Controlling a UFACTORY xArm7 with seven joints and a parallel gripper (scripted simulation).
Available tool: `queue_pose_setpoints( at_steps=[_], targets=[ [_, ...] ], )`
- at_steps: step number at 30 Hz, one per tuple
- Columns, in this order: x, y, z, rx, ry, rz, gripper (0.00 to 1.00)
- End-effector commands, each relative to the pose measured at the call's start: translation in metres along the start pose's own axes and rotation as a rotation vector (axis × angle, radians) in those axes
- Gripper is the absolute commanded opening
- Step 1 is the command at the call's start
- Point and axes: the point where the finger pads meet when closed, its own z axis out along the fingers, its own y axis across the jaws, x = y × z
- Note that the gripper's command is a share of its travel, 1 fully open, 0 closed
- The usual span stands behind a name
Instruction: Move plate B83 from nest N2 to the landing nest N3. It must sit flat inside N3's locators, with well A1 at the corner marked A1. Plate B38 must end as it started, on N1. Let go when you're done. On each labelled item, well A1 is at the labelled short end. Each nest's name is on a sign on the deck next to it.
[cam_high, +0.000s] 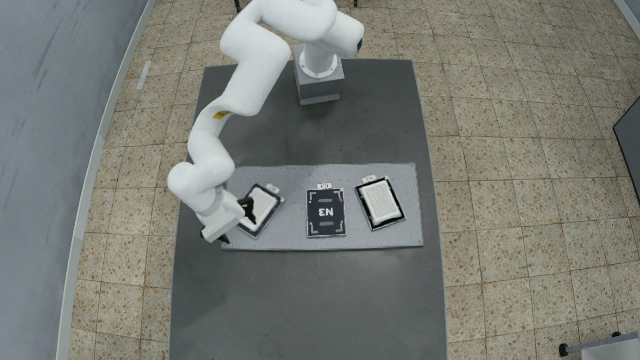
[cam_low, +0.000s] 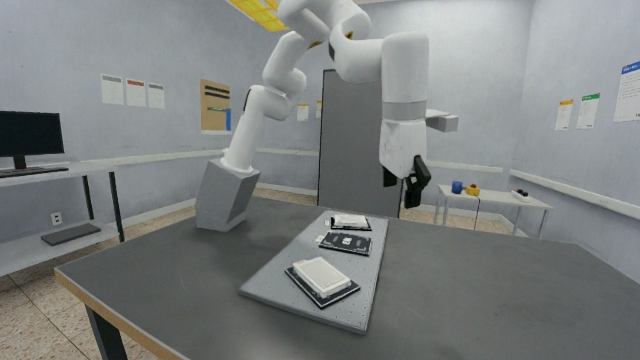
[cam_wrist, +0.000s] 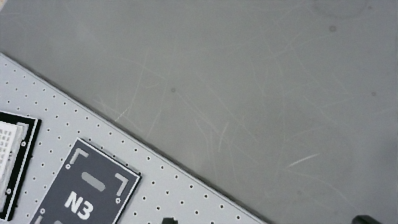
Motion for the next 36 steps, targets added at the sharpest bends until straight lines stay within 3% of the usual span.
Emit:
queue_pose_setpoints(
  at_steps=[1, 17, 30, 36],
  targets=[
    [0.001, 0.001, -0.002, -0.005, 0.002, -0.001, 1.0],
    [0.001, 0.001, -0.002, -0.005, 0.002, -0.001, 1.0],
    [-0.035, -0.004, 0.04, -0.073, -0.003, 0.336, 1.0],
    [-0.046, -0.007, 0.05, -0.095, -0.007, 0.433, 1.0]
  ],
)
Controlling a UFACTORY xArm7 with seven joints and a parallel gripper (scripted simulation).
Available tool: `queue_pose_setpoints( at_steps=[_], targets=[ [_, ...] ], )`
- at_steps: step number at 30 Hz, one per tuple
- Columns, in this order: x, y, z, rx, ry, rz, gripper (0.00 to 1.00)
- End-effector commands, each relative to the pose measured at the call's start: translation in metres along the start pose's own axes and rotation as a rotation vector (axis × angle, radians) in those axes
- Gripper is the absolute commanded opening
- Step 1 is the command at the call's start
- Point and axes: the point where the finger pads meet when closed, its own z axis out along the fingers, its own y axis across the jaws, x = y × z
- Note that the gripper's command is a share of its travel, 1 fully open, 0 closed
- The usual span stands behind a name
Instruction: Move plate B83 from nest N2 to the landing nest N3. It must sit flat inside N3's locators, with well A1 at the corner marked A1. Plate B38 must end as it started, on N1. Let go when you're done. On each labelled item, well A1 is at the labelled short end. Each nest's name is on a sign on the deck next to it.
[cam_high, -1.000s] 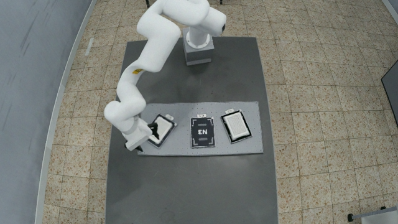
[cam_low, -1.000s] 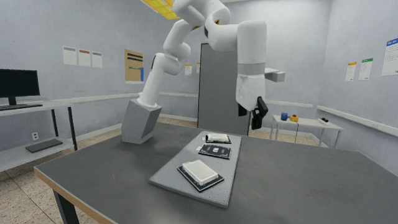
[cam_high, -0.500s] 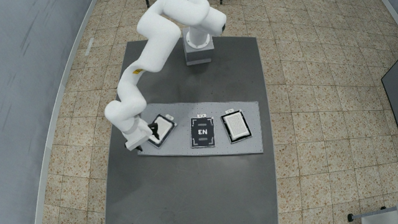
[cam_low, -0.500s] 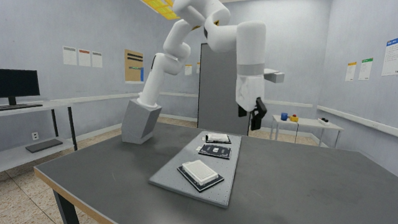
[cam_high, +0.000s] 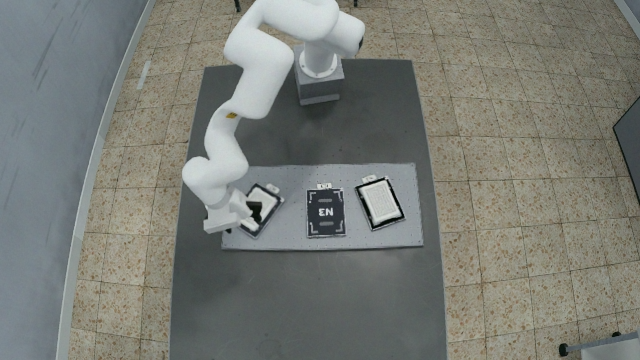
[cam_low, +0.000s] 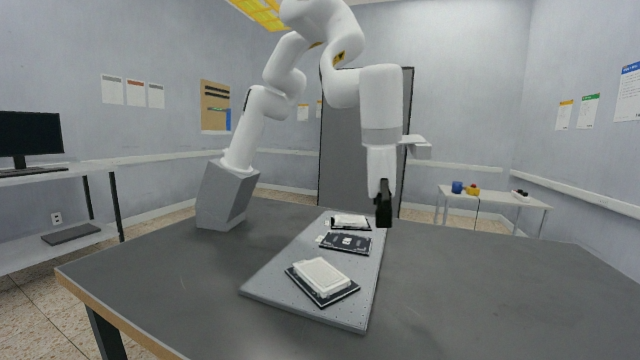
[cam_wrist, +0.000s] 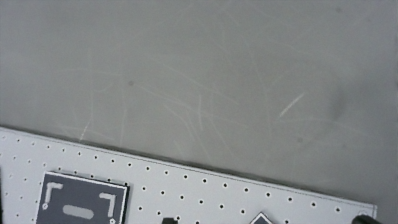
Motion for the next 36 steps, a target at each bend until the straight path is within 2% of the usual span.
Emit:
queue_pose_setpoints(
  at_steps=[1, 13, 15, 20, 23, 26, 32, 34, 36],
  targets=[
    [-0.011, 0.002, 0.009, -0.031, 0.001, 0.095, 1.0],
    [-0.055, 0.002, 0.037, -0.109, -0.012, 0.383, 1.0],
    [-0.055, 0.002, 0.037, -0.109, -0.012, 0.383, 1.0],
    [-0.078, 0.002, 0.047, -0.156, -0.018, 0.524, 1.0],
    [-0.087, 0.002, 0.05, -0.161, -0.019, 0.539, 1.0],
    [-0.101, 0.001, 0.054, -0.197, -0.022, 0.632, 1.0],
    [-0.114, 0.0, 0.058, -0.215, -0.024, 0.677, 1.0],
    [-0.124, 0.0, 0.06, -0.241, -0.025, 0.738, 1.0],
    [-0.132, -0.001, 0.062, -0.247, -0.026, 0.751, 1.0]
  ],
)
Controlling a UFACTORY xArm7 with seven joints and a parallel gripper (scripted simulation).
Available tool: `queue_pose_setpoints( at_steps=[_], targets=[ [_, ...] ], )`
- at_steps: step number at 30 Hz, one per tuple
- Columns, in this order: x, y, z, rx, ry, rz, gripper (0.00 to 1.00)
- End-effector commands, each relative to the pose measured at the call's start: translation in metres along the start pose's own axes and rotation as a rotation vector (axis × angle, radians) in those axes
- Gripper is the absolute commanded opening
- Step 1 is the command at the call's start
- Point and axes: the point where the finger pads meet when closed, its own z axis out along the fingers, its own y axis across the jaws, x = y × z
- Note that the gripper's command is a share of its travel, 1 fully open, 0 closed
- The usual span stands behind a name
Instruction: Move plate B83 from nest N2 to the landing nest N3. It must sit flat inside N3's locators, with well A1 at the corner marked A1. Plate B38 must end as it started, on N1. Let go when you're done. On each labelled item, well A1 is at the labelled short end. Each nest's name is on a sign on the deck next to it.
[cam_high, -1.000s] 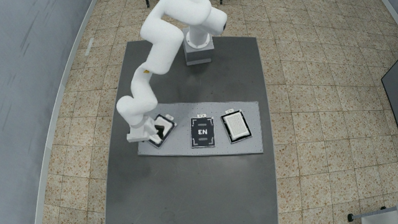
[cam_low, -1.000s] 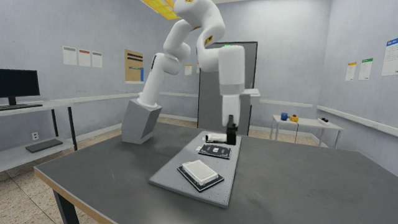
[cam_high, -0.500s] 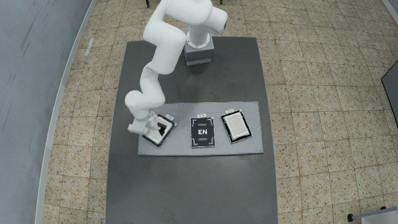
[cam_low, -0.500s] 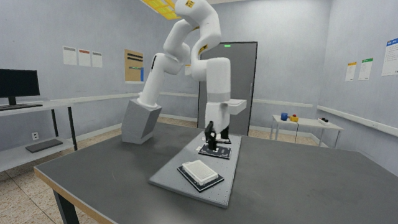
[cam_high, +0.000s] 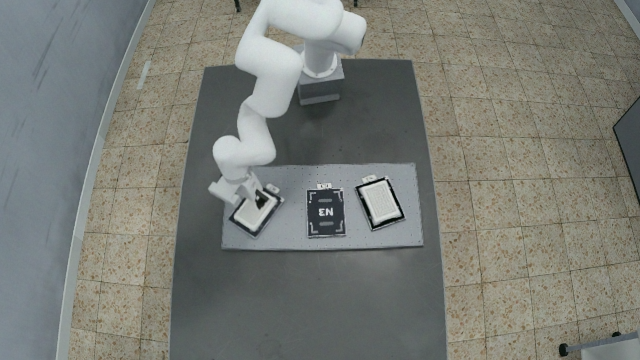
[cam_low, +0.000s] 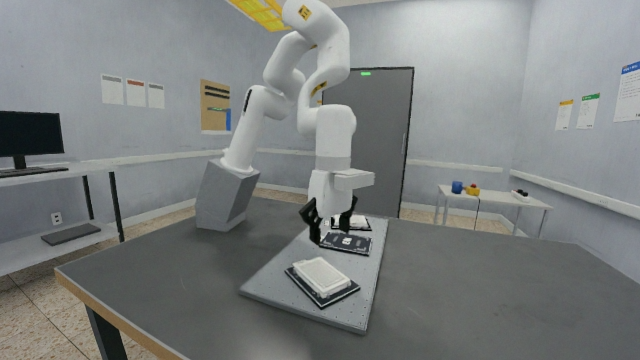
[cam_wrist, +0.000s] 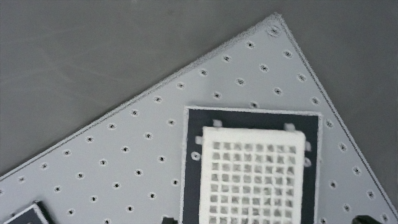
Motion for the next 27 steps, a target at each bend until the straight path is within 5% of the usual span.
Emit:
queue_pose_setpoints(
  at_steps=[1, 16, 27],
  targets=[
    [-0.011, 0.008, 0.004, -0.026, 0.002, 0.054, 1.0],
    [-0.011, 0.008, 0.004, -0.026, 0.002, 0.054, 1.0],
    [-0.011, 0.009, 0.022, -0.026, 0.002, 0.054, 1.0]
  ],
)
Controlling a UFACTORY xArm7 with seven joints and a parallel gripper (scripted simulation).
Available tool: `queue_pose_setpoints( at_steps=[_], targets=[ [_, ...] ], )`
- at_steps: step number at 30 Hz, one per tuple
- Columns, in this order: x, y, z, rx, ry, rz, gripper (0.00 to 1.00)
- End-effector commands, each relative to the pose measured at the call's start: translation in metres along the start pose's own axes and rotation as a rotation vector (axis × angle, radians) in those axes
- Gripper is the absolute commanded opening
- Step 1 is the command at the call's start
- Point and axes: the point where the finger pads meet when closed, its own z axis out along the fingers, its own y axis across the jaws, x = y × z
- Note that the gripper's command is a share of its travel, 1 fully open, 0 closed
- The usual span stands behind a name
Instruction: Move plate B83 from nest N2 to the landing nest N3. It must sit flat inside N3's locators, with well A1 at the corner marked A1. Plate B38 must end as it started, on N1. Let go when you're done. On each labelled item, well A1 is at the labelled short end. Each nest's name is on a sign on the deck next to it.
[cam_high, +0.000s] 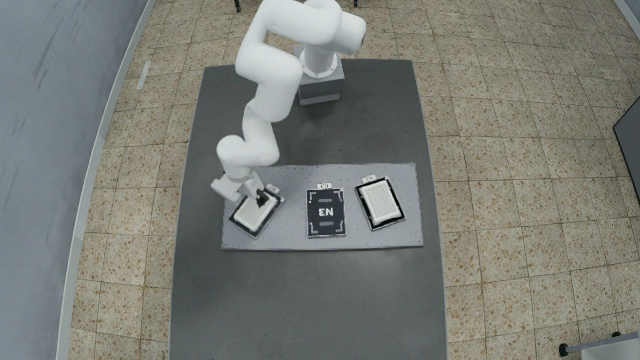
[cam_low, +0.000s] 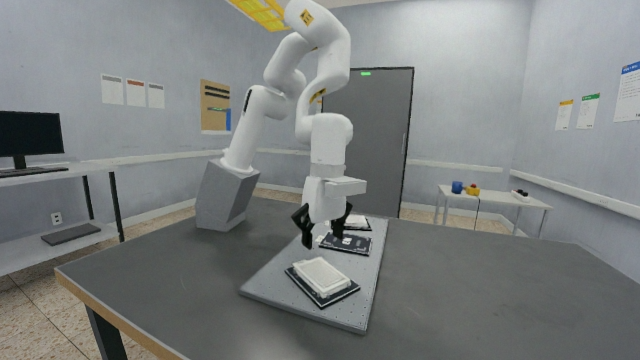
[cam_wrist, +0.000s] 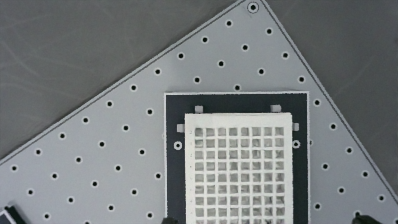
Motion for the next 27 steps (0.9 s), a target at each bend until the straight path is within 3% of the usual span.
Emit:
queue_pose_setpoints(
  at_steps=[1, 27],
  targets=[
    [0.002, 0.0, 0.006, 0.0, 0.005, 0.0, 1.0],
    [0.002, 0.0, 0.043, 0.0, 0.005, 0.0, 1.0]
  ],
)
